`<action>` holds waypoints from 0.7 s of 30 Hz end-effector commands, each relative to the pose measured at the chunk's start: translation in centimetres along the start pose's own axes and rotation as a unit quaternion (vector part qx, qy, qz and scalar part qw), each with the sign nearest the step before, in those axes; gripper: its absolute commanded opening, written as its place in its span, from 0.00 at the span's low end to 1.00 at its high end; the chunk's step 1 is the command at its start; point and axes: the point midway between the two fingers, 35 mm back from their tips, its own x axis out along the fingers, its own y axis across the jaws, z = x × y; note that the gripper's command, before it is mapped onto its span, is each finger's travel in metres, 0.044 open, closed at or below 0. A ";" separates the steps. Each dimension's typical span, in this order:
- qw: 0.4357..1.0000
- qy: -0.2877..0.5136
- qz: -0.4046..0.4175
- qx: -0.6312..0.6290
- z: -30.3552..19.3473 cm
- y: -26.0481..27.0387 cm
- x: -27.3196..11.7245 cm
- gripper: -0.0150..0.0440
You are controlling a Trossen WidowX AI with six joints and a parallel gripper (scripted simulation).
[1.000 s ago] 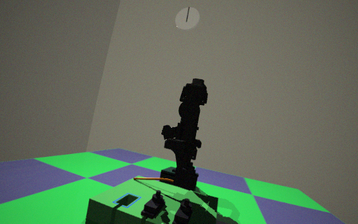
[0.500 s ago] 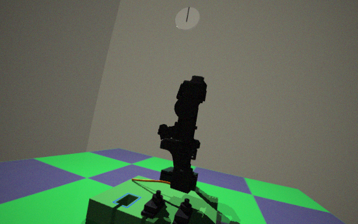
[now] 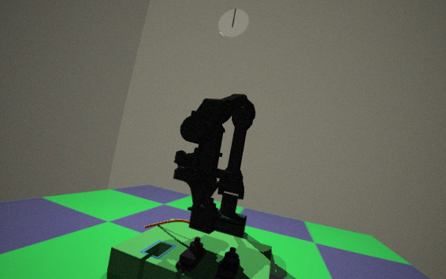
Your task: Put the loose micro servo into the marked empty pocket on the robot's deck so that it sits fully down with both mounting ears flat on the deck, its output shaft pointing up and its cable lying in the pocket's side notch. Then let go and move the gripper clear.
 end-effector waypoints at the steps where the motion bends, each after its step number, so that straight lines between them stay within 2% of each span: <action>1: 1.000 -0.002 0.004 -0.001 2.0 0.3 -0.1 0.25; 11: 1.000 -0.003 0.004 -0.018 3.7 0.5 -0.1 0.25; 21: 0.984 -0.004 0.003 -0.179 3.7 0.5 -0.2 0.25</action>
